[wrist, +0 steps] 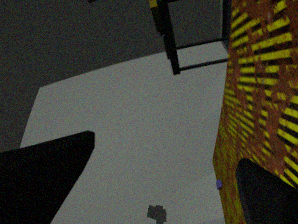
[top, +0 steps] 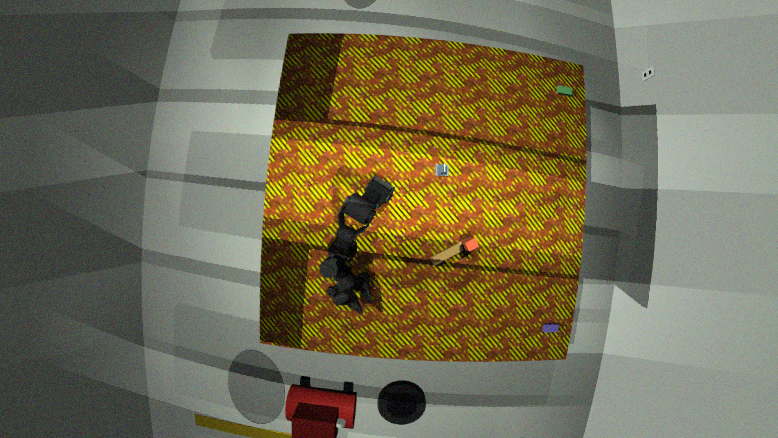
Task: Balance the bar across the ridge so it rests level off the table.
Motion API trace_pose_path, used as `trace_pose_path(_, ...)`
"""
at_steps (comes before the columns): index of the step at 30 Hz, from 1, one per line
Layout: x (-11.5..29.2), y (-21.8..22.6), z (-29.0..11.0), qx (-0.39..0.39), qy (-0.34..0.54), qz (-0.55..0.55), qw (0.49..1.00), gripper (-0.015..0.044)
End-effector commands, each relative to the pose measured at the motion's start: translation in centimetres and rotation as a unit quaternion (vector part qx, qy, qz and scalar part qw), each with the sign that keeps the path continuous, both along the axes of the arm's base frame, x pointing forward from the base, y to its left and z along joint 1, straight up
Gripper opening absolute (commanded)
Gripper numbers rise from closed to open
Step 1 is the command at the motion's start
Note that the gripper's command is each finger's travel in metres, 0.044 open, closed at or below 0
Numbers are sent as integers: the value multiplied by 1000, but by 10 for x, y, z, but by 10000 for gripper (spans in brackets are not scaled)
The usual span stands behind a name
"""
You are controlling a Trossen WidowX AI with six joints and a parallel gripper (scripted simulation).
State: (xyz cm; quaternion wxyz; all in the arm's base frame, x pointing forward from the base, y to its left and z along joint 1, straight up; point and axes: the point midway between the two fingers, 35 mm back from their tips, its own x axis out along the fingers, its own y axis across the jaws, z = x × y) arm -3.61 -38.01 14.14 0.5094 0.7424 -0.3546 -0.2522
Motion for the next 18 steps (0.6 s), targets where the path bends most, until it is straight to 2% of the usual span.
trace_pose_path(1,1,-1,0,1,-1,0,1000,374)
trace_pose_path(3,5,-6,0,11,-5,2,1000,321)
trace_pose_path(4,8,-10,-1,18,-8,4,1000,315)
trace_pose_path(18,66,-52,-7,128,-30,25,991,315)
